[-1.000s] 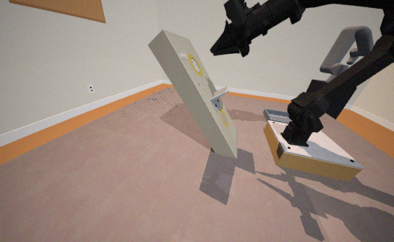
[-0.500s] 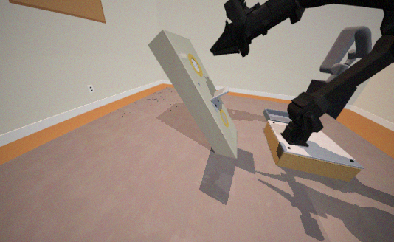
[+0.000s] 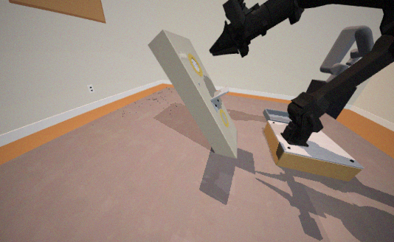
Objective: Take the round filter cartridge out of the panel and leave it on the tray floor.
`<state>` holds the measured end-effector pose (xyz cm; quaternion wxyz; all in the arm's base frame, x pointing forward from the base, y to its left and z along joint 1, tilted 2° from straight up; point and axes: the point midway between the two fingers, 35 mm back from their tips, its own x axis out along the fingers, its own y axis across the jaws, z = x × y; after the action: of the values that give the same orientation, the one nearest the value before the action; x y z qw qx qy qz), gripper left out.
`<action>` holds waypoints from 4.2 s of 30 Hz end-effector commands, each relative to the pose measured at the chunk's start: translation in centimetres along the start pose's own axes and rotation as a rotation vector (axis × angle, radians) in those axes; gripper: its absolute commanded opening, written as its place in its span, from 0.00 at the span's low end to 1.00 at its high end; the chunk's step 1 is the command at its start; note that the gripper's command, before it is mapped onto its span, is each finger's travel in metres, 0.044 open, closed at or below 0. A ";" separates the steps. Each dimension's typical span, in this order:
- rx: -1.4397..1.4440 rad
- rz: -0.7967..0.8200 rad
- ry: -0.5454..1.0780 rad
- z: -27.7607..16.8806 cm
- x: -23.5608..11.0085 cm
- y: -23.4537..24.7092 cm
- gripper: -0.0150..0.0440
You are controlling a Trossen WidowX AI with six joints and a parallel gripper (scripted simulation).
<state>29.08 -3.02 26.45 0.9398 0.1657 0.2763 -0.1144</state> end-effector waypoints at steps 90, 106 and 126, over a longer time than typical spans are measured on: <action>0.001 -0.006 0.004 -0.2 5.7 -0.1 0.42; 0.001 -0.006 0.003 -0.2 6.6 -0.1 0.42; 0.001 -0.006 0.003 -0.2 7.2 -0.1 0.42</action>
<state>34.61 -3.96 22.59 0.9392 0.1661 0.2756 -0.1198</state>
